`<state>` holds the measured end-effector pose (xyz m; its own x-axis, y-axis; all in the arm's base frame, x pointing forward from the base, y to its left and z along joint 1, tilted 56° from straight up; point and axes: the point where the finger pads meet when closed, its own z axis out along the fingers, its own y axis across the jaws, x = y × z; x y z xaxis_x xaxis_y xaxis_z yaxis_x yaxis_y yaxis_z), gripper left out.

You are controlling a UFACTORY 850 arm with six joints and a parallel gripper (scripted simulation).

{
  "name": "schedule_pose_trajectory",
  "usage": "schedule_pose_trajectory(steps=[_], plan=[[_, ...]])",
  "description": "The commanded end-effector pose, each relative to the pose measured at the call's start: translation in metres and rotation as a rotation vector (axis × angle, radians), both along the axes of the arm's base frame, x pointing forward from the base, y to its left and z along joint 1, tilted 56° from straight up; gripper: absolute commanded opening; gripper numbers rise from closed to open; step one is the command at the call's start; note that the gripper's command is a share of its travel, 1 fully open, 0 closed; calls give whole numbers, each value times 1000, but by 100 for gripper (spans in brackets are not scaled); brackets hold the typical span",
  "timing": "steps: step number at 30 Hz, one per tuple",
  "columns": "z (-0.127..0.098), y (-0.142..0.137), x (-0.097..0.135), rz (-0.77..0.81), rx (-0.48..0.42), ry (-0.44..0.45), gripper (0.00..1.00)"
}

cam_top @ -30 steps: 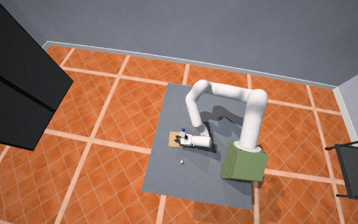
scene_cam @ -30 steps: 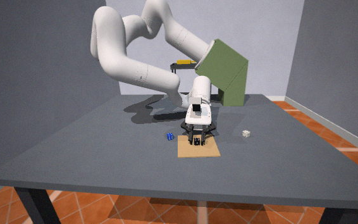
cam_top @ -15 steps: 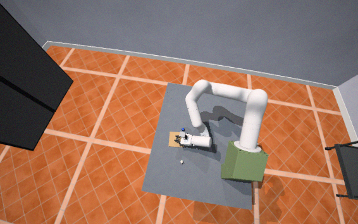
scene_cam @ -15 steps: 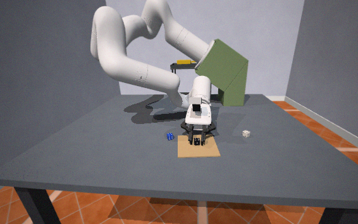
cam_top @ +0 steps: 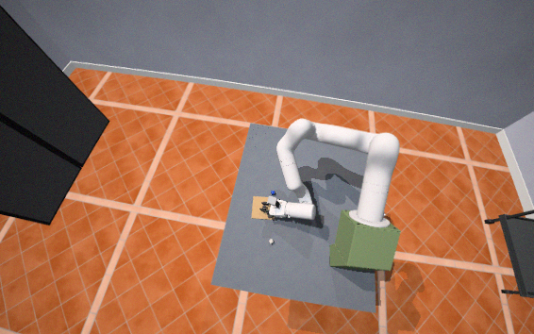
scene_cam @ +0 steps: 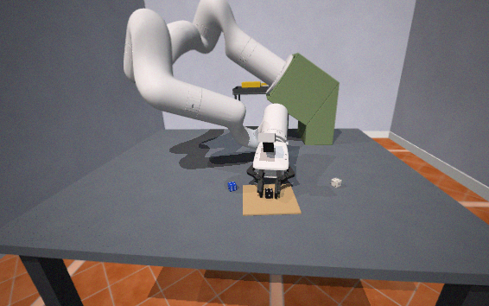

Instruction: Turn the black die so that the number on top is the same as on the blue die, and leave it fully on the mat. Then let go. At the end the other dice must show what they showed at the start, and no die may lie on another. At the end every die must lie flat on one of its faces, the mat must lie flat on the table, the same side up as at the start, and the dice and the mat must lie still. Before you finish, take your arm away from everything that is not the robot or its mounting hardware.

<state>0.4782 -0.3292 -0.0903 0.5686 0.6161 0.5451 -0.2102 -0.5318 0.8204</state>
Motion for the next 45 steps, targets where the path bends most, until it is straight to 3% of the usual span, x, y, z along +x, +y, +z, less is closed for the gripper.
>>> schedule_pose_trajectory(steps=[1,16,31,45], plan=[[0,0,0,1,0,0,36],[1,2,-2,1,0,0,36],[8,28,-38,1,0,0,36],[16,40,-38,1,0,0,36]])
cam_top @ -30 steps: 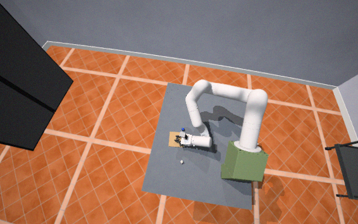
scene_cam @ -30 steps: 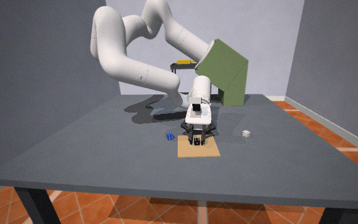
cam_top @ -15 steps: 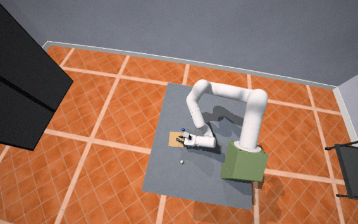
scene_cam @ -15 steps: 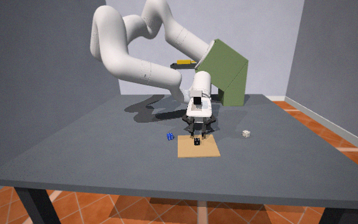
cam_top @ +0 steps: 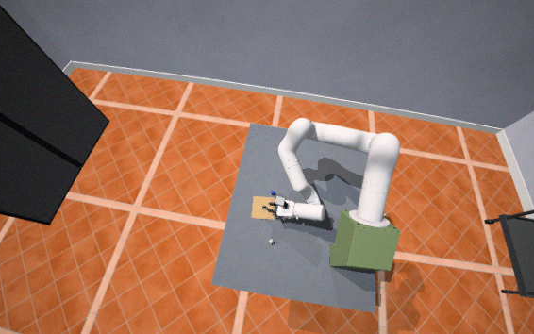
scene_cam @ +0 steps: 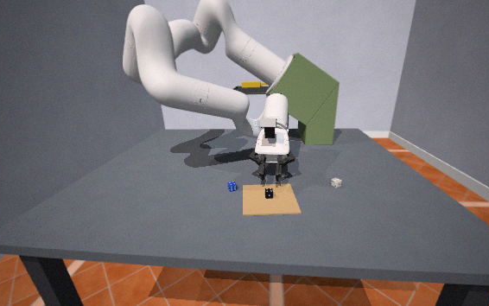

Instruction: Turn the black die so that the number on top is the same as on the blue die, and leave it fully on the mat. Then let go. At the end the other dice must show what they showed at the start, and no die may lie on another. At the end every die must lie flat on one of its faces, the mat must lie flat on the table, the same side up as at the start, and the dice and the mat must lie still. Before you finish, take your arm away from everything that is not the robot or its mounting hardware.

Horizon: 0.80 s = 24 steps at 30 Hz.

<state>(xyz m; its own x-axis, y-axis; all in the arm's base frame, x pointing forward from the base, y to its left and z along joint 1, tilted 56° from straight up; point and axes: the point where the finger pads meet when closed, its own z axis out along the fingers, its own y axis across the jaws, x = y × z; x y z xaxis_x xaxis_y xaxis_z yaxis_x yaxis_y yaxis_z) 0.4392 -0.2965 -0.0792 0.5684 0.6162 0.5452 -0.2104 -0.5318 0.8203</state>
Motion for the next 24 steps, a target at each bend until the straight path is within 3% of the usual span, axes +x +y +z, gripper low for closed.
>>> schedule_pose_trajectory(steps=[1,13,24], plan=[[7,11,2,1,0,0,36],[29,43,7,1,0,0,36],[31,46,8,-9,2,9,36]])
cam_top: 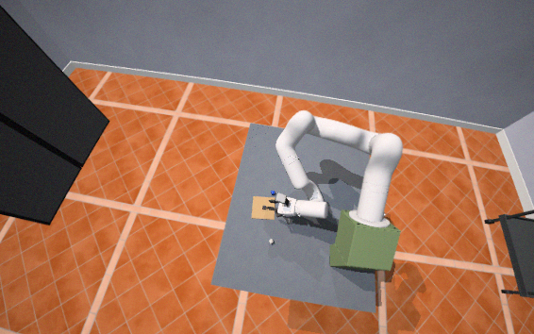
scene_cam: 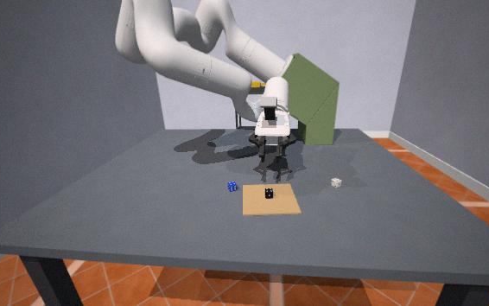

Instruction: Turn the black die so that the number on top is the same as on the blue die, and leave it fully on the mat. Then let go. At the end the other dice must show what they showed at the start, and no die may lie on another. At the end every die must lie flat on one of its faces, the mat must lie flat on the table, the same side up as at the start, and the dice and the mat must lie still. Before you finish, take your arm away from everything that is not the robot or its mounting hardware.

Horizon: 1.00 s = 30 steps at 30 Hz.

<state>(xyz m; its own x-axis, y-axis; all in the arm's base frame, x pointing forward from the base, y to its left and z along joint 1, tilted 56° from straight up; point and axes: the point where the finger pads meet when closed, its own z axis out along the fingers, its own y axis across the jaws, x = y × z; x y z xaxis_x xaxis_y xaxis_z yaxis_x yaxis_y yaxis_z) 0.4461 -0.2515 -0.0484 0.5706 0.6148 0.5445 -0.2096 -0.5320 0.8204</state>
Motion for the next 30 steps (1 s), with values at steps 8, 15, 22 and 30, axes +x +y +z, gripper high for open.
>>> schedule_pose_trajectory(steps=[8,15,22,30], plan=[[6,4,14,-196,48,129,36],[9,5,21,-295,72,192,36],[14,8,32,-467,115,302,36],[19,11,44,-641,159,414,36]])
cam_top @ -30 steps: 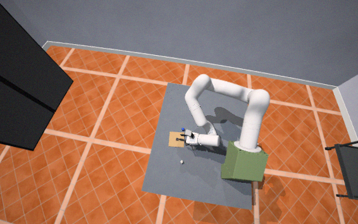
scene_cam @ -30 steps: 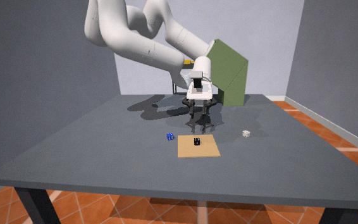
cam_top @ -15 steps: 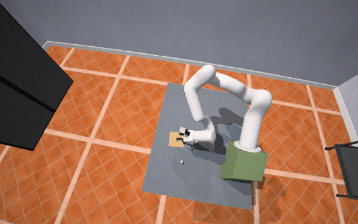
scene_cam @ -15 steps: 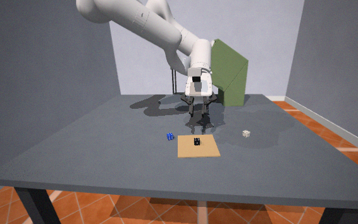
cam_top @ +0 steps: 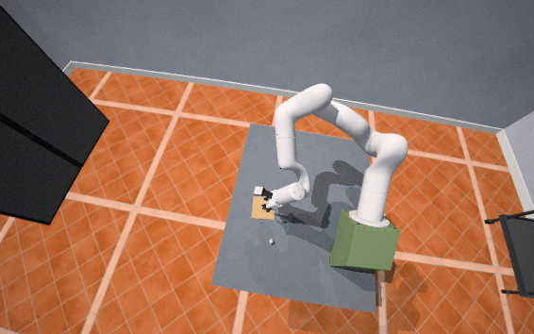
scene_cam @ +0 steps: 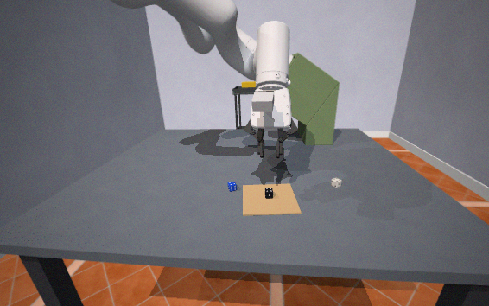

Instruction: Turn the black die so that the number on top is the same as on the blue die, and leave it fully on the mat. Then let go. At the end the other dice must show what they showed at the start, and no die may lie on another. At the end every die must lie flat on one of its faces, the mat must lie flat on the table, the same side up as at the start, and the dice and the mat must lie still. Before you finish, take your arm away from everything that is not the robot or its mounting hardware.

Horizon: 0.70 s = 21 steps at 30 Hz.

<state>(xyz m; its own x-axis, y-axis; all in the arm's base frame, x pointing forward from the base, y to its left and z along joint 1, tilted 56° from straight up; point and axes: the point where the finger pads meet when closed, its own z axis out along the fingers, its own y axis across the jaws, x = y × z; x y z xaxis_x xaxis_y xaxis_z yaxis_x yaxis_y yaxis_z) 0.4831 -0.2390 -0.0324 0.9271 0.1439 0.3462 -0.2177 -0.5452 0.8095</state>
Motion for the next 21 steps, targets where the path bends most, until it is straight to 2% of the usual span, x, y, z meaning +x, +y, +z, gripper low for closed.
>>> schedule_pose_trajectory(steps=[1,12,20,21], plan=[[3,-2,7,-118,11,88,36],[10,2,22,-331,66,228,36],[10,3,24,-362,79,249,36],[10,3,24,-362,79,249,100]])
